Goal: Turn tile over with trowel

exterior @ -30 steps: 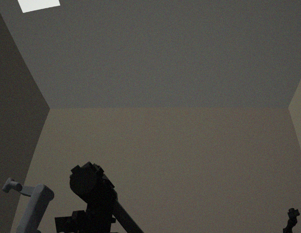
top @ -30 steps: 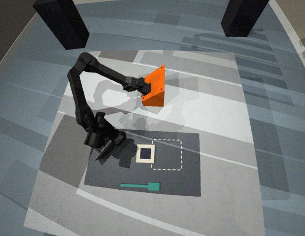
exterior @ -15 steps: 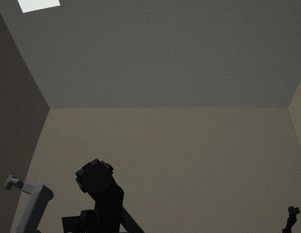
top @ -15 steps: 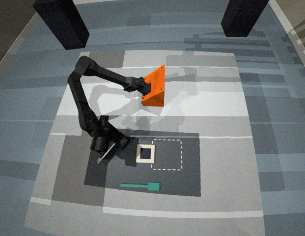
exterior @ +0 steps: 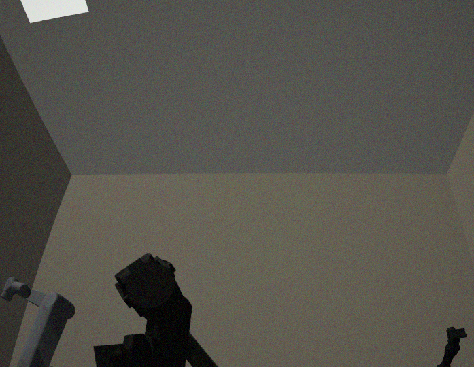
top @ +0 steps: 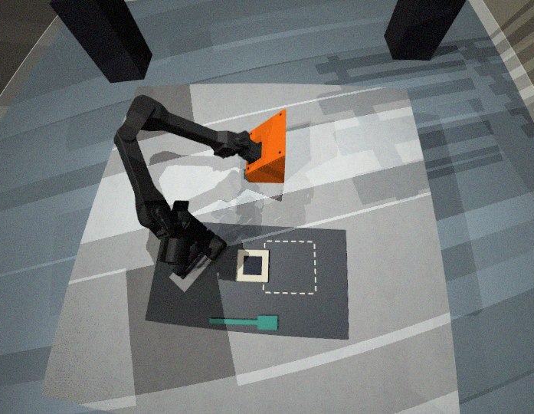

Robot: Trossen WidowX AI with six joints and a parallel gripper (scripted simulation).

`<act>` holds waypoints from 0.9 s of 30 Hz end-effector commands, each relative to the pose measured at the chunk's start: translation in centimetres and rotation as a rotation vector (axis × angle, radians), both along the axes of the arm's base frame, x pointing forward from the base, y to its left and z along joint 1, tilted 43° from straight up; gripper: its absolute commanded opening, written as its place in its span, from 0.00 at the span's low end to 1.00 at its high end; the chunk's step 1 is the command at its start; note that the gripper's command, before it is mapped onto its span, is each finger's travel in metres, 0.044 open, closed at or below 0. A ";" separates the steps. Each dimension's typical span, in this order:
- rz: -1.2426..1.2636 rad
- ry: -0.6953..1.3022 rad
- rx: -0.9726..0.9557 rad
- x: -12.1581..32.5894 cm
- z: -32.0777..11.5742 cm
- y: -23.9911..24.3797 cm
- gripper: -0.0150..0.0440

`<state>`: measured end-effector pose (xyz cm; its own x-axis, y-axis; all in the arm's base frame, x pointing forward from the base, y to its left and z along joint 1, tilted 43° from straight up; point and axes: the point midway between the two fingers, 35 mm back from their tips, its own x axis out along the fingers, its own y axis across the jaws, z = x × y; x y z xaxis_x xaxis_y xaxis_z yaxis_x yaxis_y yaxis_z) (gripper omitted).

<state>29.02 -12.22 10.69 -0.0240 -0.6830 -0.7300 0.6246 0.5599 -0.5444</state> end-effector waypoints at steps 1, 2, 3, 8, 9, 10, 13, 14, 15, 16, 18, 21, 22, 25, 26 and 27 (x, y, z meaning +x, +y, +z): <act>-0.001 0.003 0.001 -0.7 0.8 -0.5 0.42; -0.001 0.003 0.001 -1.0 1.2 -0.8 0.42; -0.001 0.002 0.002 -1.3 1.6 -1.0 0.42; -0.003 0.002 0.001 -2.9 3.4 -2.0 0.42; -0.003 0.001 0.001 -3.3 3.8 -2.2 0.42; -0.003 0.001 0.001 -3.6 4.1 -2.4 0.42; -0.004 0.001 -0.001 -4.7 5.1 -2.9 0.42; -0.005 0.001 -0.001 -5.1 5.5 -3.0 0.42; -0.005 0.001 -0.002 -5.4 5.7 -3.1 0.42; -0.005 0.000 -0.002 -5.6 5.9 -3.2 0.42; -0.005 0.000 -0.002 -5.7 5.9 -3.2 0.42; -0.006 -0.004 -0.004 -5.6 6.0 -3.2 0.42; -0.008 -0.016 -0.008 -5.2 6.1 -3.2 0.42; -0.008 -0.019 -0.009 -5.2 6.2 -3.2 0.42; -0.008 -0.018 -0.009 -5.2 6.2 -3.2 0.42; -0.007 -0.017 -0.009 -5.2 6.2 -3.2 0.42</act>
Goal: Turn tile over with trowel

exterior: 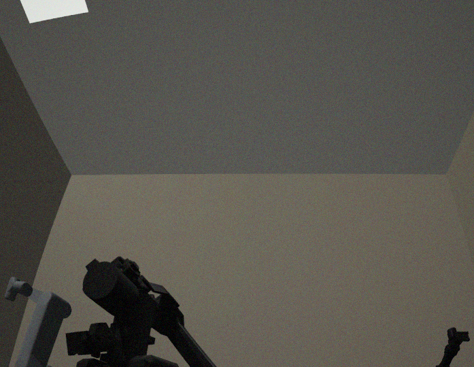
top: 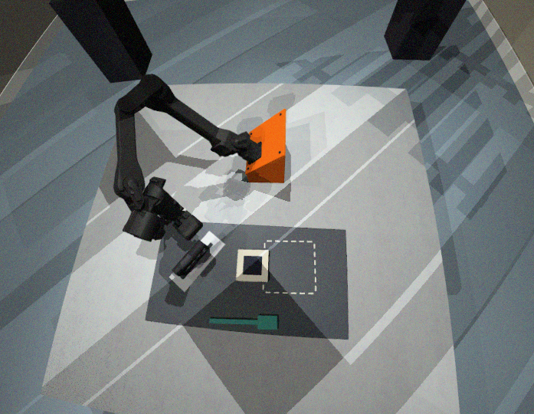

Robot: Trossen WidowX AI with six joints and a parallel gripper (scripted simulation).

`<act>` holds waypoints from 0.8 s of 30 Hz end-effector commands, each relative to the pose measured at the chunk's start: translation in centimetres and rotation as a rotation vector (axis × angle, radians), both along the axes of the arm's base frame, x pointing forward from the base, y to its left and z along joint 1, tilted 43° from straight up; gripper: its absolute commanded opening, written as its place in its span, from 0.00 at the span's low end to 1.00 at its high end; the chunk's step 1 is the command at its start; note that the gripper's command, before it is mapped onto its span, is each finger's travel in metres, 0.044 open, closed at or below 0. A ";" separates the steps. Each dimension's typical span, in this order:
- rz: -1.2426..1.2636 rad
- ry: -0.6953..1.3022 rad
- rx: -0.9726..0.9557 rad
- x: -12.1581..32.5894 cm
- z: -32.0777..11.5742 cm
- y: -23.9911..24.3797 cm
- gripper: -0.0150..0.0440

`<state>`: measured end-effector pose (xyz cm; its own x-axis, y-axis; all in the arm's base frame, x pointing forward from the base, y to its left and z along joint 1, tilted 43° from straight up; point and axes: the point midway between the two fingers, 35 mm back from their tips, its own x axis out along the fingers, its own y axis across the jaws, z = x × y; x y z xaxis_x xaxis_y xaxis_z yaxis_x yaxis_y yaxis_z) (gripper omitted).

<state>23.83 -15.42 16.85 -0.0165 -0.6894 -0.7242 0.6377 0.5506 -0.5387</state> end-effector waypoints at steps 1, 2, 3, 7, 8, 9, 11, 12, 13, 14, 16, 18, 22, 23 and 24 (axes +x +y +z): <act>0.000 0.000 0.000 0.0 0.0 0.0 0.42; 0.000 0.000 0.000 0.0 0.0 0.0 0.42; 0.000 0.000 0.000 0.0 0.0 0.0 0.42; 0.000 0.000 0.000 0.0 0.0 0.0 0.29; 0.000 0.000 0.000 0.0 0.0 0.0 0.25; 0.000 0.000 0.000 0.0 0.0 0.0 0.25; 0.000 0.000 0.000 0.0 0.0 0.0 0.25; 0.000 0.000 0.000 0.0 0.0 0.0 0.25; 0.000 0.000 0.000 0.0 0.0 0.0 0.25; 0.000 0.000 0.000 0.0 0.0 0.0 0.25; 0.000 0.000 0.000 0.0 0.0 0.0 0.25; 0.000 0.000 0.000 0.0 0.0 0.0 0.25; 0.000 0.000 0.000 0.0 0.0 0.0 0.25; 0.000 0.000 0.000 0.0 0.0 0.0 0.30; 0.000 0.000 0.000 0.0 0.0 0.0 0.34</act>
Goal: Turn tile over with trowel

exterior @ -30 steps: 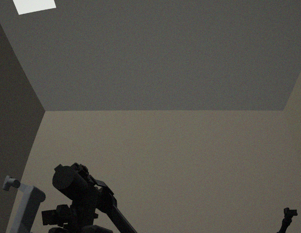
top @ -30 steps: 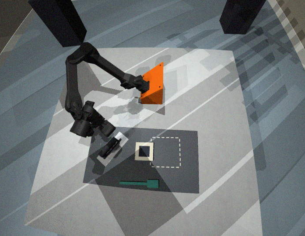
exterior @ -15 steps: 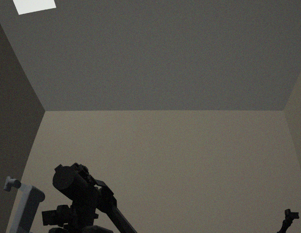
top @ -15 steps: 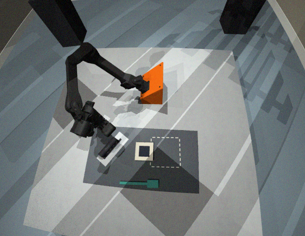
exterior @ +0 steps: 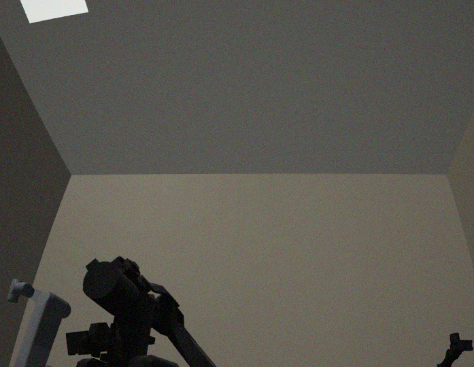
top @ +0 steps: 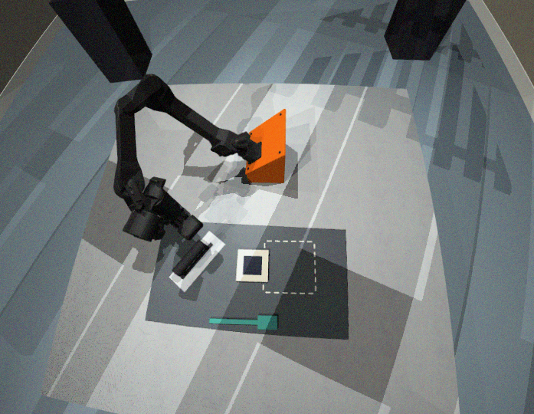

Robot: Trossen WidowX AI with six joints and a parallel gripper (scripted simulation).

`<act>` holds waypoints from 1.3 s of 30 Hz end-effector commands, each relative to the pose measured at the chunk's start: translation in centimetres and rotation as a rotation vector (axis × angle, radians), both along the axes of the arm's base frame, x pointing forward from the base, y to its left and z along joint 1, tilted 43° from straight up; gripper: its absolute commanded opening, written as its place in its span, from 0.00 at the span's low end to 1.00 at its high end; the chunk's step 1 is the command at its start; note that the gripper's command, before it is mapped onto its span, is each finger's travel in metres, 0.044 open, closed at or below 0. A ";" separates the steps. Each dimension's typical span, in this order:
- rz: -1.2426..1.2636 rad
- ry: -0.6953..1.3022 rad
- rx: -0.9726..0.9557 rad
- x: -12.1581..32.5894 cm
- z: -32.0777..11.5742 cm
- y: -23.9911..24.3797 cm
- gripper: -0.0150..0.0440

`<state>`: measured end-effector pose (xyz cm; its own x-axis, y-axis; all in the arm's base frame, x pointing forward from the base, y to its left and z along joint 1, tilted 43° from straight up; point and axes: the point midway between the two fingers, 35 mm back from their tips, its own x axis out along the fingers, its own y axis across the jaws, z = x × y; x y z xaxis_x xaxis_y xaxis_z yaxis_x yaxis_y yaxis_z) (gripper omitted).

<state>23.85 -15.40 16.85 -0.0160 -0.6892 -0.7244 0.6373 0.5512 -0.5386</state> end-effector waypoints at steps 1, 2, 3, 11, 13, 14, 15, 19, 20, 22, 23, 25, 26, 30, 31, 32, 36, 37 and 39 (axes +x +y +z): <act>0.000 0.000 0.000 0.0 0.0 0.0 0.39; 0.000 0.000 0.000 0.0 0.0 0.0 0.42; 0.000 0.000 0.000 0.0 0.0 0.0 0.42; 0.000 0.000 0.000 0.0 0.0 0.0 0.42; 0.000 0.000 0.000 0.0 0.0 0.0 0.42; 0.000 0.000 0.000 0.0 0.0 0.0 0.42; 0.000 0.000 0.000 0.0 0.0 0.0 0.42; 0.000 0.000 0.000 0.0 0.0 0.0 0.42; 0.000 0.000 0.000 0.0 0.0 0.0 0.42; 0.001 0.000 0.000 0.0 0.0 0.0 0.42; 0.001 0.000 0.000 0.0 0.0 0.0 0.42; 0.001 0.000 0.000 0.0 0.0 0.0 0.33; 0.001 0.000 0.000 0.0 0.0 0.0 0.29; 0.001 0.000 0.000 0.0 0.0 0.0 0.25; 0.001 0.000 0.000 0.0 0.0 0.0 0.25; 0.001 0.000 0.000 0.0 0.0 0.0 0.25; 0.001 0.000 0.000 0.0 0.0 0.0 0.25; 0.001 0.000 0.000 0.0 0.0 0.0 0.25; 0.001 0.000 0.000 0.0 0.0 0.0 0.25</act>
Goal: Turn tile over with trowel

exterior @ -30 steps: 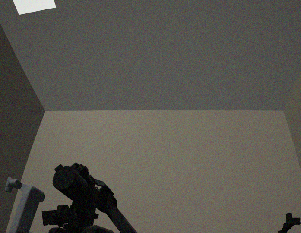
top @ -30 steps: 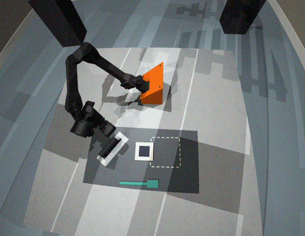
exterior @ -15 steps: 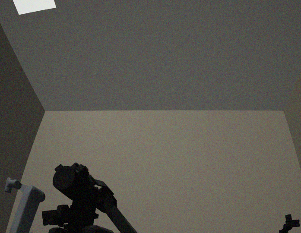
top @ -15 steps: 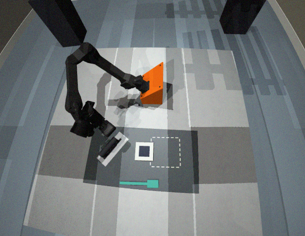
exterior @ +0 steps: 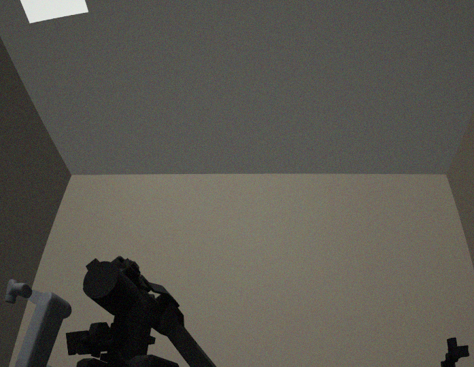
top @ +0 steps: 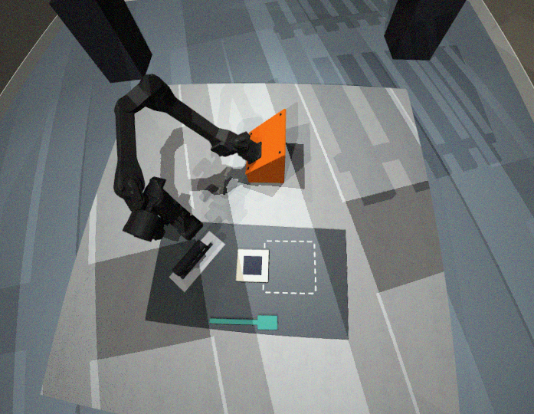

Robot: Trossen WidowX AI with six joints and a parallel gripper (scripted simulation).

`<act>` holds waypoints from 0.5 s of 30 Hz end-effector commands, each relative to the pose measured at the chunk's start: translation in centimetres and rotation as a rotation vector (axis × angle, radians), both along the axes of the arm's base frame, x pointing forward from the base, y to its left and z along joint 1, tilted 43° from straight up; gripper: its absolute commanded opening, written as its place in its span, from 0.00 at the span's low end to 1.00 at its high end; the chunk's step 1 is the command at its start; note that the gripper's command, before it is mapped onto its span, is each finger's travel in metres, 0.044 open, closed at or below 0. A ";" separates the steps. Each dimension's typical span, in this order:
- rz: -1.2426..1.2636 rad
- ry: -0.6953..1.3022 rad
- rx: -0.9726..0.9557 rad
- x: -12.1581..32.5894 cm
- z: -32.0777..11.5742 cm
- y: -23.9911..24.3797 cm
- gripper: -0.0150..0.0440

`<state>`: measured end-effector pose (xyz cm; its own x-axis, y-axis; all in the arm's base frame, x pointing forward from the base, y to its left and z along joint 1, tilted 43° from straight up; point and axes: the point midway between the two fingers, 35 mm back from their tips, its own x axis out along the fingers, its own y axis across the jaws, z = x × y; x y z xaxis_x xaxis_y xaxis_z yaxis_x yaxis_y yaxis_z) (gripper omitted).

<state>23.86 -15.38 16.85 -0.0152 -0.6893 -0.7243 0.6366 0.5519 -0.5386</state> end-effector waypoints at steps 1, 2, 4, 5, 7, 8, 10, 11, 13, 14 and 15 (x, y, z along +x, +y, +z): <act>0.000 0.000 0.000 0.0 0.0 0.0 0.25; 0.000 0.000 0.000 0.0 0.0 0.0 0.25; 0.000 0.000 0.000 0.0 0.0 0.0 0.34; 0.000 0.000 0.000 0.0 0.0 0.0 0.39; 0.000 0.000 0.000 0.0 0.0 0.0 0.47; 0.000 0.000 0.000 0.2 0.0 0.0 0.51; 0.000 -0.002 0.003 1.6 0.3 0.2 0.60; 0.000 -0.002 0.005 2.7 0.4 0.5 0.65; -0.002 0.000 0.008 4.8 0.6 0.9 0.71; -0.002 0.001 0.009 5.9 0.6 1.2 0.71; -0.003 0.002 0.010 6.9 0.6 1.5 0.71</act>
<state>27.71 -14.62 17.37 -0.0166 -0.6832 -0.7300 0.6360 0.5562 -0.5350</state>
